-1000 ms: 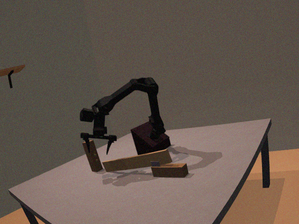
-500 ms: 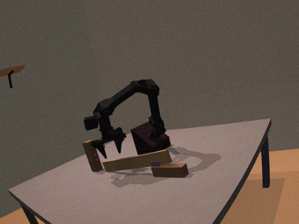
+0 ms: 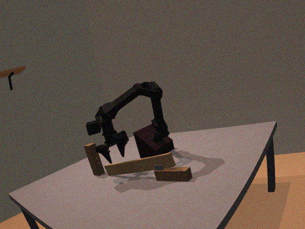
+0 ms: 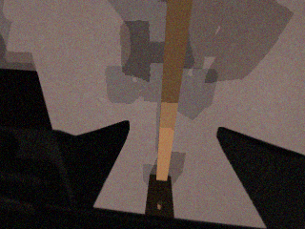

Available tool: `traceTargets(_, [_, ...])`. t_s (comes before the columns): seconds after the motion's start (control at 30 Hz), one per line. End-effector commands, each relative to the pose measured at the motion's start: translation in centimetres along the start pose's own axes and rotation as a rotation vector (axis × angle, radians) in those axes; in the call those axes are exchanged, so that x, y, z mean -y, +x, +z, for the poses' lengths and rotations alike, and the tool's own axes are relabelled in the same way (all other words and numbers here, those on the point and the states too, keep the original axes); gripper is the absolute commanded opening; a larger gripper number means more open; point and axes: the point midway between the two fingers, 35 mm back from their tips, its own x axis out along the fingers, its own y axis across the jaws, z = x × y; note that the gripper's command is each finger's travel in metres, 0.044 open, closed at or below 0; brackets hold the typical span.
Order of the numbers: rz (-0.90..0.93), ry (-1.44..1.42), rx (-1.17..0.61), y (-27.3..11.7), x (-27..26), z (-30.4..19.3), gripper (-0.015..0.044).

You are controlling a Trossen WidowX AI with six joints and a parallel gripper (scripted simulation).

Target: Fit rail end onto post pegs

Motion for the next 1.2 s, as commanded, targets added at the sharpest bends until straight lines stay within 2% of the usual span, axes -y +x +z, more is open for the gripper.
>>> traceTargets(0.0, [0.012,0.001,-0.001,0.9,-0.2,0.0,0.044])
traceTargets(1.17, [0.011,0.0,0.003,6.5,-0.4,0.1,0.044])
